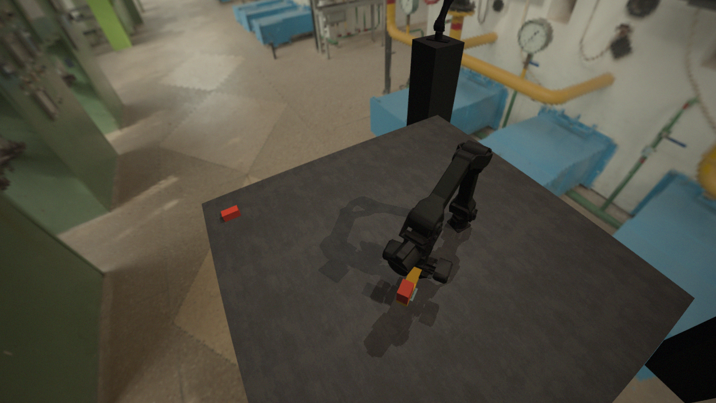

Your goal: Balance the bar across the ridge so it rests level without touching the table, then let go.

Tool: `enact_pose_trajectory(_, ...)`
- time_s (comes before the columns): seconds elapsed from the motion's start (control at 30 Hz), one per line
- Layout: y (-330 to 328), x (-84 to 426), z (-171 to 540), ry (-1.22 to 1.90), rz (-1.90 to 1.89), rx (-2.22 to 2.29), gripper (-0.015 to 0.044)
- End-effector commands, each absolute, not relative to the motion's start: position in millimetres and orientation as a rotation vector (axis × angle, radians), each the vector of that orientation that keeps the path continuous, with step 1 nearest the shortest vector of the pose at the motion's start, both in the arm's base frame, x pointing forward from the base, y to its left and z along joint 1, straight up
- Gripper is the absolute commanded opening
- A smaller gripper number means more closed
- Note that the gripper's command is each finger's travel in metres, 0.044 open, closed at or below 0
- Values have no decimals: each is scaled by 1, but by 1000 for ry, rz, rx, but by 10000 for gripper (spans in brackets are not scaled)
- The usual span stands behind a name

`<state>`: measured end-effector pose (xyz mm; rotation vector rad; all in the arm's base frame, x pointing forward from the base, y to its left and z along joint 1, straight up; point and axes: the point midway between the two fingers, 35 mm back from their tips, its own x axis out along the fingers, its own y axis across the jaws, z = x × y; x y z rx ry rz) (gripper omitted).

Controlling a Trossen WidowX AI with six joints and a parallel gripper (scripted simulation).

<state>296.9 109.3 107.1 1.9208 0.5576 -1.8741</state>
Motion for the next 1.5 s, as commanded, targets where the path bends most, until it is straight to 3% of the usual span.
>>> enact_pose_trajectory(0.0,110,297,106,555,-1876,1925,0)
enact_pose_trajectory(1.47,110,297,103,555,-1876,1925,0)
